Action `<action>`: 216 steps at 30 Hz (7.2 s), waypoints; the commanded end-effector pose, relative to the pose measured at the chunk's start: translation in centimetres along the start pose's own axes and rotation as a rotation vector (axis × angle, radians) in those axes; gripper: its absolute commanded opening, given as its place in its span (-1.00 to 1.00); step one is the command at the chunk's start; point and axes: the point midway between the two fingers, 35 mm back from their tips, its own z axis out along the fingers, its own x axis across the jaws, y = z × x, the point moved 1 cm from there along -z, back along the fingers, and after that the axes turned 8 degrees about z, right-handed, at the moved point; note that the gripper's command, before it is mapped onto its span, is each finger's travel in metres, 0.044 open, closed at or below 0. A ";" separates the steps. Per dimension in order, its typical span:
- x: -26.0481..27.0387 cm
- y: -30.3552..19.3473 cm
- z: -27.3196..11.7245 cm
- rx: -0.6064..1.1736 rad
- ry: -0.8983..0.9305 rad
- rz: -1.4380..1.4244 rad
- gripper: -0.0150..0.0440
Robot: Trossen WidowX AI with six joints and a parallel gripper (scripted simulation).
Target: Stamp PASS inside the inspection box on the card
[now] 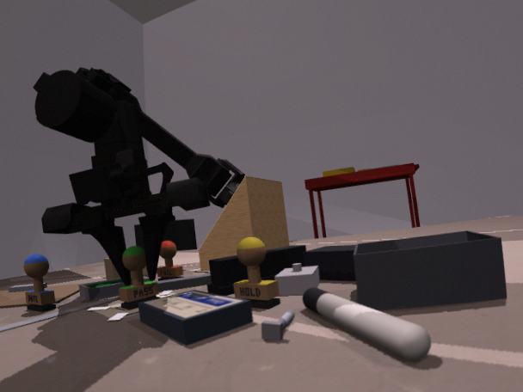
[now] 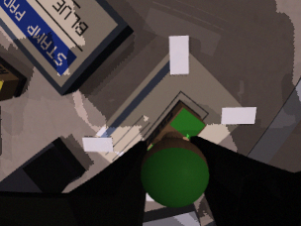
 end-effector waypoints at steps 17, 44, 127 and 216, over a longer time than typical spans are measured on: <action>-0.1 0.0 0.2 -0.001 -0.005 -0.003 -0.49; -0.1 0.0 0.3 -0.001 -0.005 -0.003 -0.49; 0.5 0.3 -6.2 -0.002 -0.002 -0.003 -0.49; 11.1 -10.3 0.3 0.003 0.006 0.002 0.40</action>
